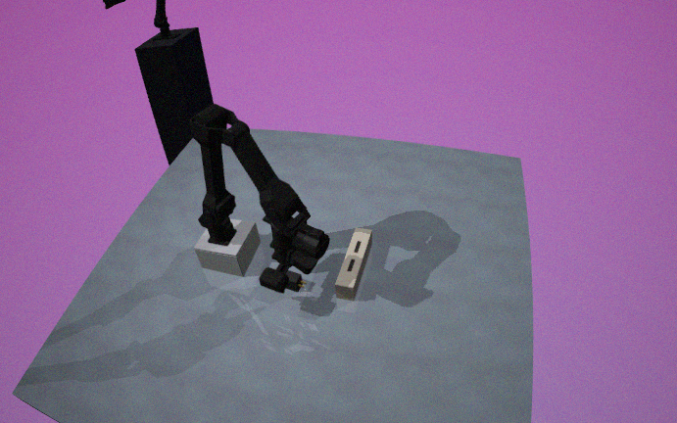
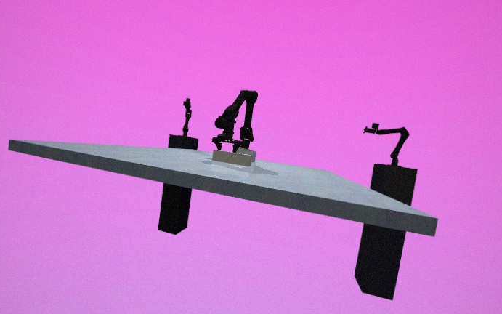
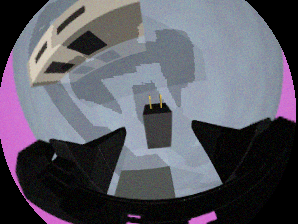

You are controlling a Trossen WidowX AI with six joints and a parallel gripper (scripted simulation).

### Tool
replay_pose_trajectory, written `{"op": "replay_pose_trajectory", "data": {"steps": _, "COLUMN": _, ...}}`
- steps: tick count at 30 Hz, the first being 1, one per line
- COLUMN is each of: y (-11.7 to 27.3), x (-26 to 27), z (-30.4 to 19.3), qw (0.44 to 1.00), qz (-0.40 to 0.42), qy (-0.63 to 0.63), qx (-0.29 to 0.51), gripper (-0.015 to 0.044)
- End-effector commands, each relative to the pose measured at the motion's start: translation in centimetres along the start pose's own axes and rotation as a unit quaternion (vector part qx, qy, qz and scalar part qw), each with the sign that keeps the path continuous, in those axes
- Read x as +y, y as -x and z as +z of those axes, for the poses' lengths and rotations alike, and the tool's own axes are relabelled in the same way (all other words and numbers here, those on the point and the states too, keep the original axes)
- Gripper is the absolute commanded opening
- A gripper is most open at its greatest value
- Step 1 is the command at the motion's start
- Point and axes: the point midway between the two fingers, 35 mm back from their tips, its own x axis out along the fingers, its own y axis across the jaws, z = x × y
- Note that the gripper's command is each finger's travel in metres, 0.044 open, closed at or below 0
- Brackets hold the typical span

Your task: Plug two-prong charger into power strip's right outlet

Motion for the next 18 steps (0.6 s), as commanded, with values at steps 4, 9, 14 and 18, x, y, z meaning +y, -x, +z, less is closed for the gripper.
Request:
{"op": "replay_pose_trajectory", "data": {"steps": 4, "y": -1.2, "x": 0.1, "z": 0.0, "qw": 1.0, "qz": 0.003, "qy": -0.002, "qx": 0.0, "gripper": 0.044}}
{"op": "replay_pose_trajectory", "data": {"steps": 9, "y": -2.0, "x": 0.1, "z": 0.0, "qw": 1.0, "qz": 0.003, "qy": -0.002, "qx": 0.0, "gripper": 0.044}}
{"op": "replay_pose_trajectory", "data": {"steps": 14, "y": -1.7, "x": 0.0, "z": 0.0, "qw": 1.0, "qz": 0.0, "qy": 0.0, "qx": 0.001, "gripper": 0.0361}}
{"op": "replay_pose_trajectory", "data": {"steps": 18, "y": -1.7, "x": 0.0, "z": 0.0, "qw": 1.0, "qz": 0.0, "qy": 0.0, "qx": 0.001, "gripper": 0.0256}}
